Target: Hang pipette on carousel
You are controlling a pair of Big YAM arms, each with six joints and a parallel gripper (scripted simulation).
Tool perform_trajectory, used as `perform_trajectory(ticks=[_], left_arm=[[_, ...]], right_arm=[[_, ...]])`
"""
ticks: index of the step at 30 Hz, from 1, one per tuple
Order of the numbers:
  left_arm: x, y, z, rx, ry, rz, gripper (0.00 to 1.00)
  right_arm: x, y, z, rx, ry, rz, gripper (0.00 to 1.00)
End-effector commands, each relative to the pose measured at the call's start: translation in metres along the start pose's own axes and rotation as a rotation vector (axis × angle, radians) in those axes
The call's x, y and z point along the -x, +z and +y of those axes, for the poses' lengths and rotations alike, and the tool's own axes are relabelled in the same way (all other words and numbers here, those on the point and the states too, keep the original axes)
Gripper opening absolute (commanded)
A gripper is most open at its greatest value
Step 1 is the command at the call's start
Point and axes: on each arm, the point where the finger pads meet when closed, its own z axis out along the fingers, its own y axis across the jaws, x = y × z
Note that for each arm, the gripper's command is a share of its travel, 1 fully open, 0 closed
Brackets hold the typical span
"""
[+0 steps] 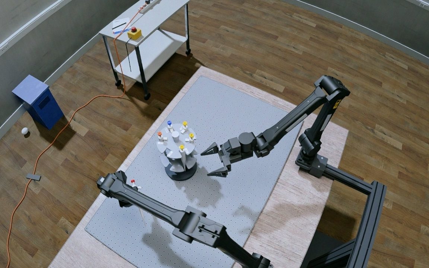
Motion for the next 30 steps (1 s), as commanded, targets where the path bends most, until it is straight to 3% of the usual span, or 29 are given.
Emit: perform_trajectory(ticks=[1,4,6,12,18,24,30], left_arm=[[0.016,-0.074,-0.01,0.1,0.091,-0.204,0.14],[0.021,-0.071,-0.024,0.09,0.151,-0.376,0.14],[0.021,-0.071,-0.024,0.09,0.151,-0.376,0.14],[0.034,-0.05,-0.043,0.037,0.212,-0.689,0.14],[0.048,-0.058,-0.073,-0.009,0.305,-0.969,0.14],[0.056,-0.052,-0.09,-0.047,0.356,-1.092,0.14],[0.059,-0.022,-0.094,-0.102,0.395,-1.214,0.14]], right_arm=[[0.047,0.009,-0.001,-0.01,-0.003,-0.11,1.0],[0.051,0.008,-0.003,-0.023,-0.001,-0.127,1.0],[0.051,0.008,-0.003,-0.023,-0.001,-0.127,1.0],[0.061,0.005,-0.014,-0.059,0.005,-0.149,1.0],[0.068,0.001,-0.026,-0.086,0.02,-0.136,1.0],[0.067,0.001,-0.027,-0.088,0.022,-0.122,1.0],[0.076,-0.006,-0.036,-0.097,0.029,-0.119,1.0]])
